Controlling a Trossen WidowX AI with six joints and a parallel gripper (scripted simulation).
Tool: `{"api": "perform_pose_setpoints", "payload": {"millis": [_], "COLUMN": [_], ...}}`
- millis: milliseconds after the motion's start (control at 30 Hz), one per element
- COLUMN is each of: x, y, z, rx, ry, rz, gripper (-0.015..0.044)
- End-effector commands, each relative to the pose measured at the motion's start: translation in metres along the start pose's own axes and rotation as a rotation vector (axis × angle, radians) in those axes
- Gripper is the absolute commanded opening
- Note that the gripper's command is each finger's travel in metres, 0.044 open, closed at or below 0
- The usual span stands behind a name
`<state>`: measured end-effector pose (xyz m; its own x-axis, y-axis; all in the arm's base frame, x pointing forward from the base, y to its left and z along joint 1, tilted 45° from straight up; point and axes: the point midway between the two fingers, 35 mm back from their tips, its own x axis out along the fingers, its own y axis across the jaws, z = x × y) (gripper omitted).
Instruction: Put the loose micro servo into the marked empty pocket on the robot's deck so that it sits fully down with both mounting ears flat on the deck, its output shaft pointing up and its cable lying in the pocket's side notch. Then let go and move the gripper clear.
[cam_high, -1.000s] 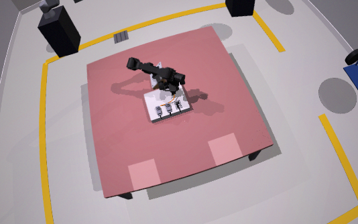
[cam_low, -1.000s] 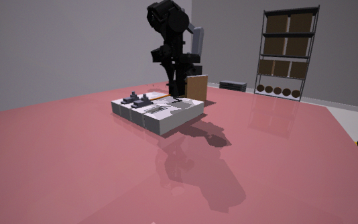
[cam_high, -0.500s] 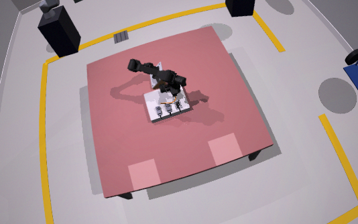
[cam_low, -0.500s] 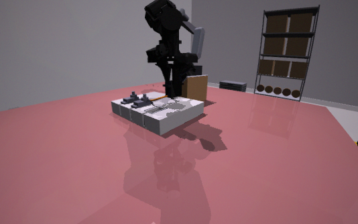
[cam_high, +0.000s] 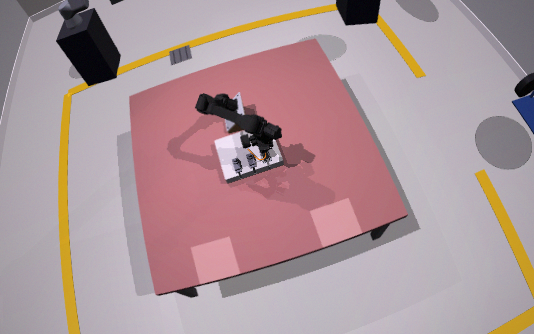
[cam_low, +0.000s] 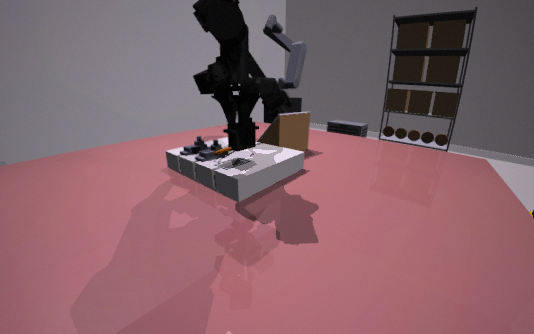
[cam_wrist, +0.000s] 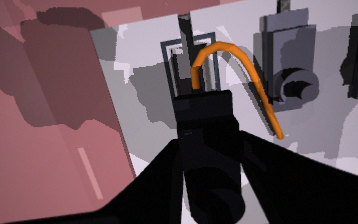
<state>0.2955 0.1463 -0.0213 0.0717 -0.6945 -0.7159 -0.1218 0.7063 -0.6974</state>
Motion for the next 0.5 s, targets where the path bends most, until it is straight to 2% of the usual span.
{"api": "perform_pose_setpoints", "payload": {"millis": [0, 467], "x": [0.000, 0.006], "y": [0.000, 0.000], "z": [0.015, 0.031], "rx": [-0.005, -0.033], "ry": [-0.005, -0.005], "rz": [-0.004, -0.005], "gripper": [0.0000, 0.0000]}}
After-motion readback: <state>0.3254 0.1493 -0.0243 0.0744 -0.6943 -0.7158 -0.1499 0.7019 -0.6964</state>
